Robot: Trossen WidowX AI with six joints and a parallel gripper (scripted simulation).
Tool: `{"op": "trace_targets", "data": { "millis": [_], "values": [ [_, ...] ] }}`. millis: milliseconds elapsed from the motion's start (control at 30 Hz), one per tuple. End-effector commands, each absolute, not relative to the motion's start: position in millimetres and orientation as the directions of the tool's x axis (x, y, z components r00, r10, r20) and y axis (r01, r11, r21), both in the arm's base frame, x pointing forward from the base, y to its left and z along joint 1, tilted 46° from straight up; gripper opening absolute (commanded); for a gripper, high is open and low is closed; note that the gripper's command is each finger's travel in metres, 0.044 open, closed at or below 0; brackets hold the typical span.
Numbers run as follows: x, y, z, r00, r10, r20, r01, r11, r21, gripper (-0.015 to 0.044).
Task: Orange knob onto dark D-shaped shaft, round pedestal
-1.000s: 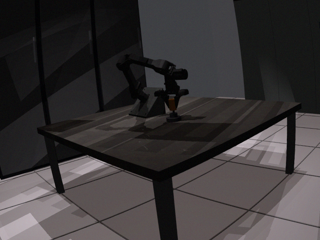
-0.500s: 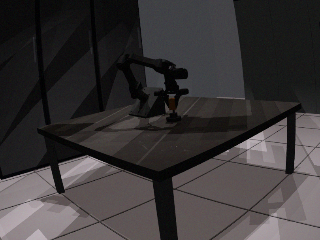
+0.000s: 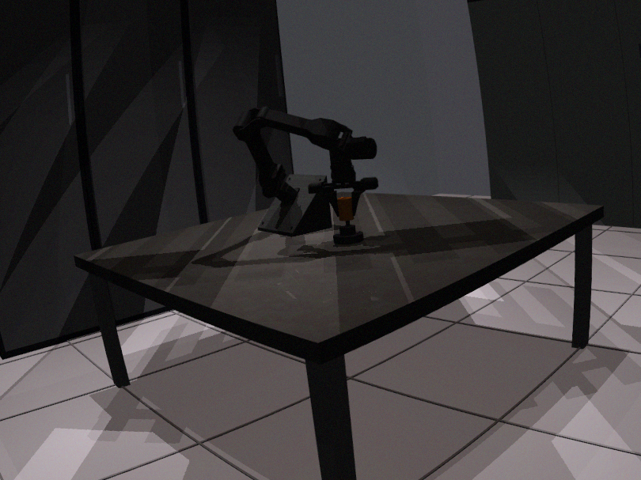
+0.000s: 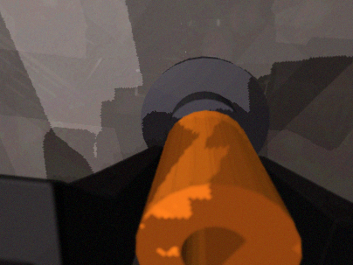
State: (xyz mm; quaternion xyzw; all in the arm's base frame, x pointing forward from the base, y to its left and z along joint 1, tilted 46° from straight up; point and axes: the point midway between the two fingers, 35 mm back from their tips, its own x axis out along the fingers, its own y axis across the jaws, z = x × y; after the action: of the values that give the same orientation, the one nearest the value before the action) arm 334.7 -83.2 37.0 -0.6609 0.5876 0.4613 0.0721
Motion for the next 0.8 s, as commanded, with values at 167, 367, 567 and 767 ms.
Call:
{"op": "trace_targets", "data": {
  "millis": [167, 367, 567, 767],
  "values": [
    [334.5, -84.7, 36.6, -0.115, -0.71, -0.695, -0.84, -0.303, 0.449, 0.0],
    [335.4, -82.5, 38.7, -0.115, -0.71, -0.695, -0.84, -0.304, 0.449, 0.0],
    [336.3, -82.1, 39.3, -0.114, -0.71, -0.695, -0.798, -0.351, 0.49, 0.0],
    [335.6, -83.5, 36.6, -0.115, -0.71, -0.695, -0.712, -0.429, 0.556, 0.0]
  ]
}}
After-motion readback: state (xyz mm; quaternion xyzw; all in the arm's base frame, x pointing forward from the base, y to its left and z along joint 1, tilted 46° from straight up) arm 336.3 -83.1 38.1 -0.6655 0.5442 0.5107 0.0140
